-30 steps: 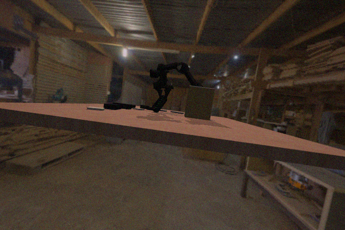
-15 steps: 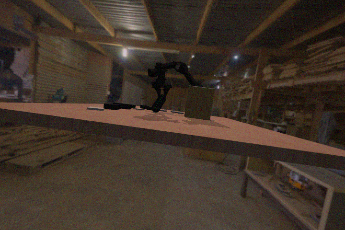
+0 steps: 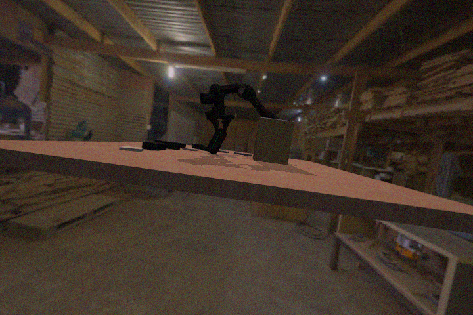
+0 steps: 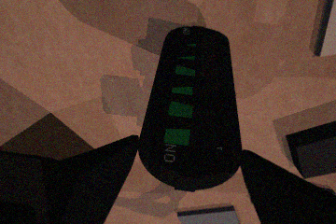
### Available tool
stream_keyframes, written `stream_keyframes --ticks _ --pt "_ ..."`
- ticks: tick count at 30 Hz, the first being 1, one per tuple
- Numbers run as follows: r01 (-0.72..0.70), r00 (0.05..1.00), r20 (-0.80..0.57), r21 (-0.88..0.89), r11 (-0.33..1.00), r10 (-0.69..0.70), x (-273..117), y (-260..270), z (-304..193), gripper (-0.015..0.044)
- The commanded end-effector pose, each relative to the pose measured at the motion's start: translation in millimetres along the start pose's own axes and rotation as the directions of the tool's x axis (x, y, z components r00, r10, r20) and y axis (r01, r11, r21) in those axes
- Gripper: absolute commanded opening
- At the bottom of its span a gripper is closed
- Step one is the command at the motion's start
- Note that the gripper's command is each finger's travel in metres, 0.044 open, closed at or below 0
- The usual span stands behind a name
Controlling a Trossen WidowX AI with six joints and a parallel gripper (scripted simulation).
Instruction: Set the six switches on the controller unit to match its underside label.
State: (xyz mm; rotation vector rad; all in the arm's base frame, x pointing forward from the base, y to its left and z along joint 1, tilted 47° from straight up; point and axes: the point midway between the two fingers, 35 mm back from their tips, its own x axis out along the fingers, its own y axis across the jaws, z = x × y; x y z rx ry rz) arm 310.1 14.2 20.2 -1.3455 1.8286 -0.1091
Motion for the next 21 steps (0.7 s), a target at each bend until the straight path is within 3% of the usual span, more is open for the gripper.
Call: stream_keyframes --ticks 1,21 --pt "0.0 1.0 -0.006 0.01 1.0 0.0 -1 -1 7 0.0336" --pt "0.0 0.999 -0.042 0.011 1.0 0.001 -7 -1 23 0.0338"
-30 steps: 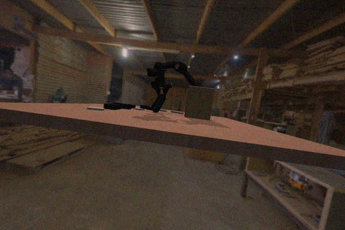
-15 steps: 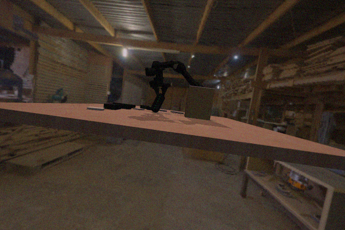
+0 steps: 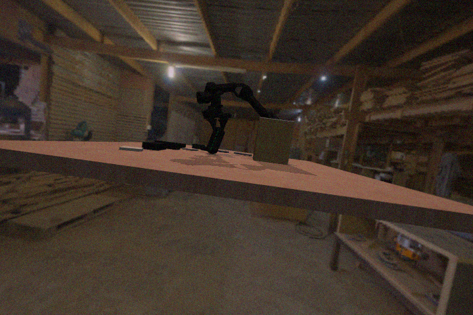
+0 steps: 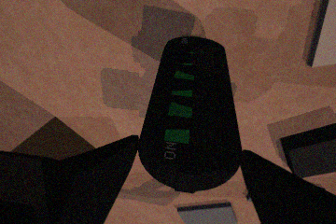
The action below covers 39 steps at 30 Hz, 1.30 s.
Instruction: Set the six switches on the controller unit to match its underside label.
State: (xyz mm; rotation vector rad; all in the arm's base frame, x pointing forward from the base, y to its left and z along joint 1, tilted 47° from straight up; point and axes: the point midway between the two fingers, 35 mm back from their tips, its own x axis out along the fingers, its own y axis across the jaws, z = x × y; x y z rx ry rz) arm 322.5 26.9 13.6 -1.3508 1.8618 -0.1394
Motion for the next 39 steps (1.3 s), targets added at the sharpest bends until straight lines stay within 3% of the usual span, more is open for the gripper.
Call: stream_keyframes --ticks 1,39 --pt "-0.001 1.0 0.001 0.009 1.0 0.001 0 0 6 0.0338" --pt "-0.001 0.996 0.091 0.01 1.0 0.0 -9 -1 34 0.0338"
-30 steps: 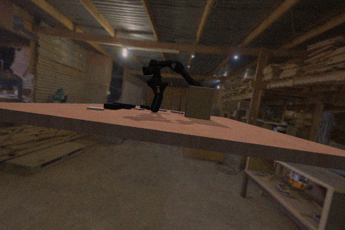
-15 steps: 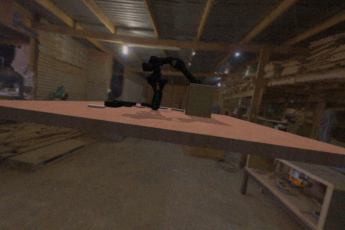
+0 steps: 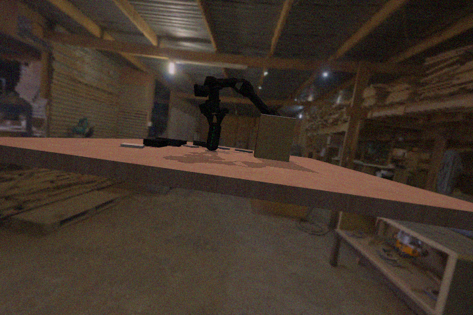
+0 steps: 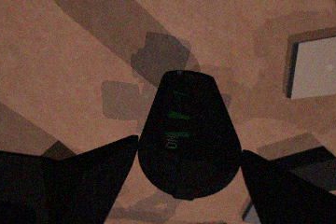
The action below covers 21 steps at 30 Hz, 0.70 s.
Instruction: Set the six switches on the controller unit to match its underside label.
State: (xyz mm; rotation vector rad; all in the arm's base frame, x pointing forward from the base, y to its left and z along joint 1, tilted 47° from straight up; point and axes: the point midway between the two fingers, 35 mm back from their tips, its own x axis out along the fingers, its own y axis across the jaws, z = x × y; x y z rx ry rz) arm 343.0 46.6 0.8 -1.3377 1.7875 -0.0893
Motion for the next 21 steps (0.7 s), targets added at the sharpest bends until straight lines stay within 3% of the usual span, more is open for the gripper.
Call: stream_keyframes --ticks 1,21 --pt "-0.005 1.0 0.01 0.004 1.0 0.005 3 0 5 0.0338" --pt "-0.005 0.998 0.058 0.005 1.0 0.005 1 0 20 0.0338"
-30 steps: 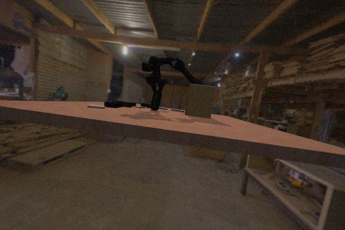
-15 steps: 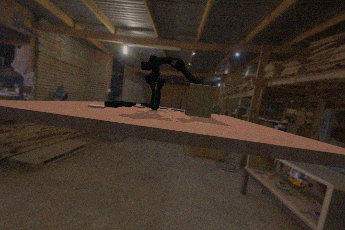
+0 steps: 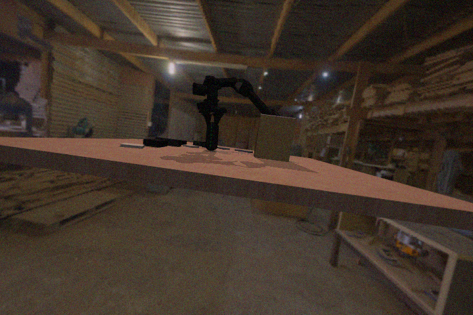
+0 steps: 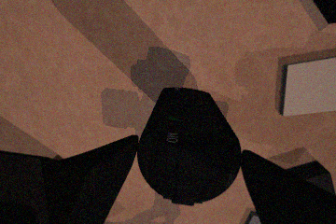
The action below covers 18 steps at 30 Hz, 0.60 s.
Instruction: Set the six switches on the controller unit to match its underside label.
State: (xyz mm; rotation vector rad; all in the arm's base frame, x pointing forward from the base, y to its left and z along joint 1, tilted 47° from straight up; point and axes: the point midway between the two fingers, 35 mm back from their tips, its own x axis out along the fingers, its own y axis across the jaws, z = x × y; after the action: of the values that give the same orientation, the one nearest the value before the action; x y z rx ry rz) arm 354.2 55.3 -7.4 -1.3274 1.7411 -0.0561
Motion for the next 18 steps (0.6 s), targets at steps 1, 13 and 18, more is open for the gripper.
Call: stream_keyframes --ticks 1,13,18 --pt "-0.006 1.0 0.007 0.002 1.0 0.006 4 0 5 0.0338" --pt "-0.006 0.999 0.035 0.003 1.0 0.006 4 0 14 0.0338" --pt "-0.006 0.999 0.047 0.003 1.0 0.006 5 0 17 0.0338"
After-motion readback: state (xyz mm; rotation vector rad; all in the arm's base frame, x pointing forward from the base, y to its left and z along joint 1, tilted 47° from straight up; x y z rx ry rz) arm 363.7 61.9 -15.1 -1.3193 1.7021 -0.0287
